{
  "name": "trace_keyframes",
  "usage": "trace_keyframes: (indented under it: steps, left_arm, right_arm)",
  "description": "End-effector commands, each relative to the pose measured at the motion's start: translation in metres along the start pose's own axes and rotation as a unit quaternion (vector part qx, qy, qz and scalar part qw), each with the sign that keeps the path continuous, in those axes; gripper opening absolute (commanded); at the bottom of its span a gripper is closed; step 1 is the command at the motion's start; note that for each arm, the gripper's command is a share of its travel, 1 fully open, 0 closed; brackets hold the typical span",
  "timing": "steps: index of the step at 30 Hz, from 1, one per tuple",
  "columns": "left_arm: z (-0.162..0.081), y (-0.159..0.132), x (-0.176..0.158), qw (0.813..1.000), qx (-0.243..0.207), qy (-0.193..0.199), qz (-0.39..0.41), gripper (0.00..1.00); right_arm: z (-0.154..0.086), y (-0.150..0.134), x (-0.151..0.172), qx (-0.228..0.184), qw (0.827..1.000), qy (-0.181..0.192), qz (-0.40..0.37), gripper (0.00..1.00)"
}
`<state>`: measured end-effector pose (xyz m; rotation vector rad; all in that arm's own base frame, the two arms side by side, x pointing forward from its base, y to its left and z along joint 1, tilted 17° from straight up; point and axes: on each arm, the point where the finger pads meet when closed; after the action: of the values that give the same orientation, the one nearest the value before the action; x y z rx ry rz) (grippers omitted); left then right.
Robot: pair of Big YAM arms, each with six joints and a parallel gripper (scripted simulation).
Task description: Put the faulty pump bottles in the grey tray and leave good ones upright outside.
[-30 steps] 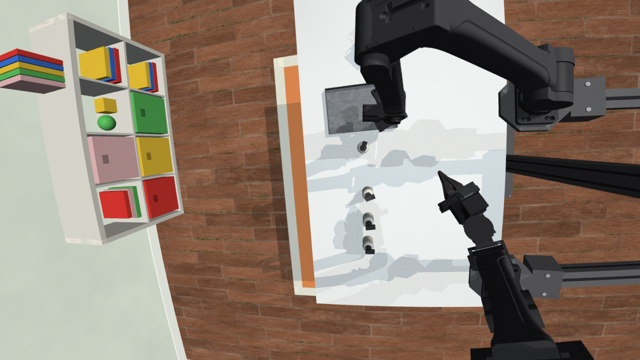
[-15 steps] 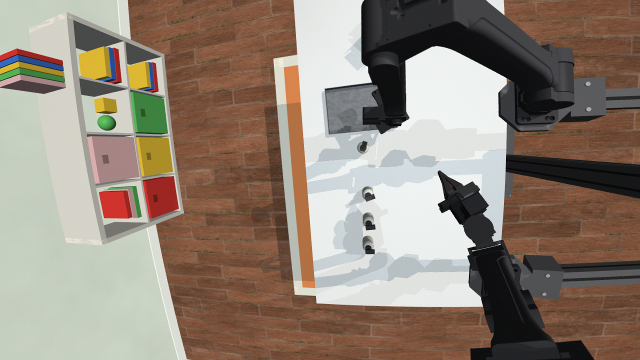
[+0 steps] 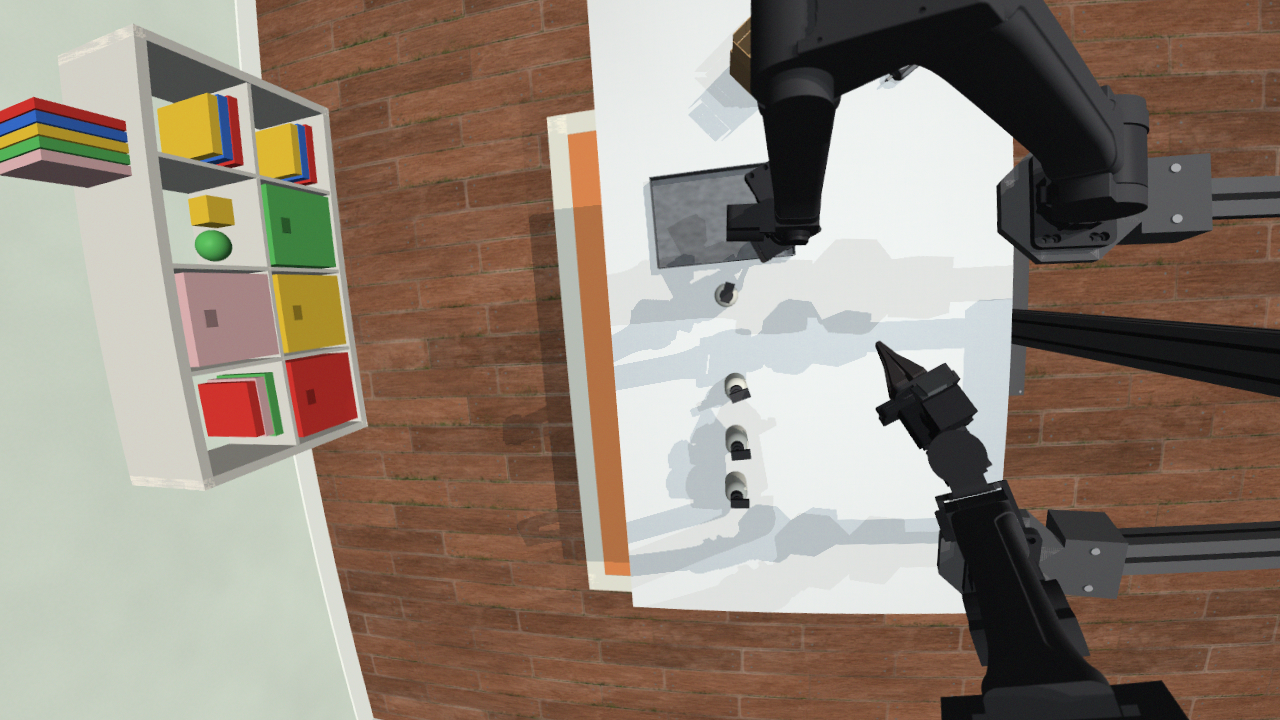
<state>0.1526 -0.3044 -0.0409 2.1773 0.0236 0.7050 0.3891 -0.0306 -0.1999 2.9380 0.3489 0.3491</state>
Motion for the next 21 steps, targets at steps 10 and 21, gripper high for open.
trace_keyframes:
  steps: [10, 21]
  left_arm:
    - [0.0, 0.003, 0.003, 1.0, -0.004, 0.004, 0.003, 0.0]
    - [0.0, 0.003, 0.003, 1.0, -0.004, 0.004, 0.003, 0.0]
  right_arm:
    - [-0.031, 0.001, 0.004, -0.001, 0.985, 0.006, -0.171, 1.0]
    - [-0.088, 0.003, 0.002, -0.004, 0.911, 0.01, -0.413, 1.0]
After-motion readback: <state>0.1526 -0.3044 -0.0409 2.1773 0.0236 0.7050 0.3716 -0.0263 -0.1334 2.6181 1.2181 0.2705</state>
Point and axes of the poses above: on each arm, the point where the finger pads meet when closed, its own z axis out along the fingers, its own x axis across the jaws, y = z × x, and after that the axes turned 14 degrees about z, right-handed
